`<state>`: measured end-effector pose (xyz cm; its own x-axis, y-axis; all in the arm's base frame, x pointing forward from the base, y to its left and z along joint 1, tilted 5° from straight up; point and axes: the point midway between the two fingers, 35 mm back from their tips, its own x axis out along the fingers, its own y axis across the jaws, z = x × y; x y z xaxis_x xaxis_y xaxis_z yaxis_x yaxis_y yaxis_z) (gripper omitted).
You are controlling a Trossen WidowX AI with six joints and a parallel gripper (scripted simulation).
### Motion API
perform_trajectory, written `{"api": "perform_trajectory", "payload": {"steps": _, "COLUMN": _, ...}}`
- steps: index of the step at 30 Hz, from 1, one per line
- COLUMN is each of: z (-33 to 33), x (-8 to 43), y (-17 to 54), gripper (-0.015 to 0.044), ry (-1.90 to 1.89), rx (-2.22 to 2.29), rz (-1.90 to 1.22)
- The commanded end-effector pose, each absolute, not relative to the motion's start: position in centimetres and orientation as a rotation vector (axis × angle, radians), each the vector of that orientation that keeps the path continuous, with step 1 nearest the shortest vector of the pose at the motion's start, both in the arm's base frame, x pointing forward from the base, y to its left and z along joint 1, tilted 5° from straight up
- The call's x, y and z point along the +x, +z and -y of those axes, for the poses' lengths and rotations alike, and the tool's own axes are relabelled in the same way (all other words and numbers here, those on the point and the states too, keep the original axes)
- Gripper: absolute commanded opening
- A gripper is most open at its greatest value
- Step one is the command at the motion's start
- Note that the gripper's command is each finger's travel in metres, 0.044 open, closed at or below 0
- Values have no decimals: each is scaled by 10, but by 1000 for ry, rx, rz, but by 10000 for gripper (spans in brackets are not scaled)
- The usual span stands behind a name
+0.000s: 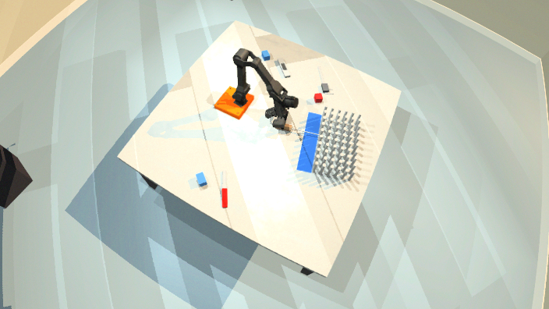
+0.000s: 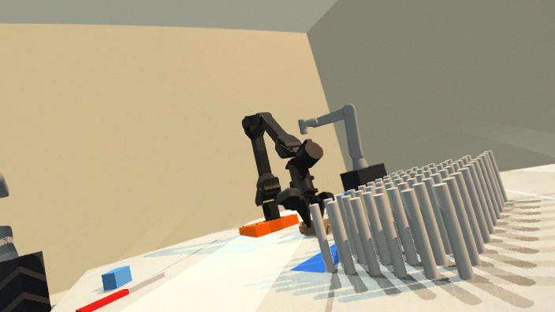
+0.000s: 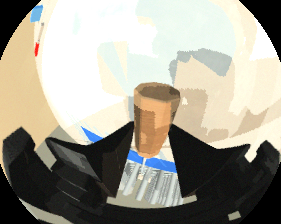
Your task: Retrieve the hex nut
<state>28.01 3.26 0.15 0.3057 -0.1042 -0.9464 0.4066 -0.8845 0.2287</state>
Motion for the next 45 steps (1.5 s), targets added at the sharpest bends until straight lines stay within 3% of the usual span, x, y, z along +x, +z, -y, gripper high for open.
{"api": "perform_trajectory", "payload": {"steps": 1, "z": -32, "x": 277, "y": 2, "gripper": 0, "ry": -1602, "rx": 2154, "rz": -274}}
{"api": "perform_trajectory", "payload": {"steps": 45, "z": -23, "x": 259, "y": 7, "gripper": 0, "ry": -1603, "rx": 2153, "rz": -274}}
